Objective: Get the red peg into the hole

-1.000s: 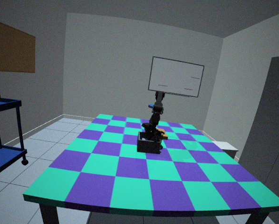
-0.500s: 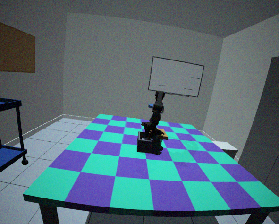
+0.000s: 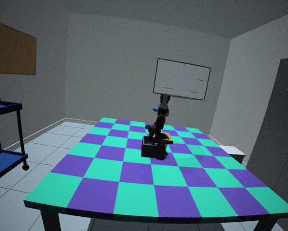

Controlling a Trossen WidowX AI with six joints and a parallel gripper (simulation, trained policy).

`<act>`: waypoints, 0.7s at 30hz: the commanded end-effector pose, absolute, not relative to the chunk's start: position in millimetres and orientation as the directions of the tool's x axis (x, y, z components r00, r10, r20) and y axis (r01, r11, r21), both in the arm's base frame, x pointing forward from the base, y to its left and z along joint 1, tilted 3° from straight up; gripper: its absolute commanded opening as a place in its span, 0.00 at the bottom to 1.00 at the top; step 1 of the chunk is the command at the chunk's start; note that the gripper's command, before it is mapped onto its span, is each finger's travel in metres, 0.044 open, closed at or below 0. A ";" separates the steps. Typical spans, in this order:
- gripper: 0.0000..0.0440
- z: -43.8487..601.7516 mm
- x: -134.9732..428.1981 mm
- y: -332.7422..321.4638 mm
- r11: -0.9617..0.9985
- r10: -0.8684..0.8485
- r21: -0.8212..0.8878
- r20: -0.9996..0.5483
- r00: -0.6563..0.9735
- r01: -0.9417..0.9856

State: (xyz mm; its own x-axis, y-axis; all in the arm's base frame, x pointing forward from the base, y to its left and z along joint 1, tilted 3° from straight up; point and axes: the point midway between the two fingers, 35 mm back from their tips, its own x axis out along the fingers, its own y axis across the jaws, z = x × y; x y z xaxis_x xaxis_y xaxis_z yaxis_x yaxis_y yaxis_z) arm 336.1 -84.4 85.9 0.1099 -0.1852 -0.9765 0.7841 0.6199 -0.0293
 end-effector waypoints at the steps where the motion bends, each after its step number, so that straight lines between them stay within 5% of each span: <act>1: 0.44 86.2 336.3 -86.3 0.629 -0.189 -0.040 -0.977 0.103 0.776; 21: 0.50 94.4 337.2 -93.5 0.663 -0.200 -0.064 -0.975 0.094 0.746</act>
State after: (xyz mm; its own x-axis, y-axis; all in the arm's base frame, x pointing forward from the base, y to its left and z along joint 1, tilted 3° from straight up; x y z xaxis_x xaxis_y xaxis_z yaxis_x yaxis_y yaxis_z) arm 337.2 -91.9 93.4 0.0960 -0.1960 -0.9759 0.7508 0.6580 -0.0583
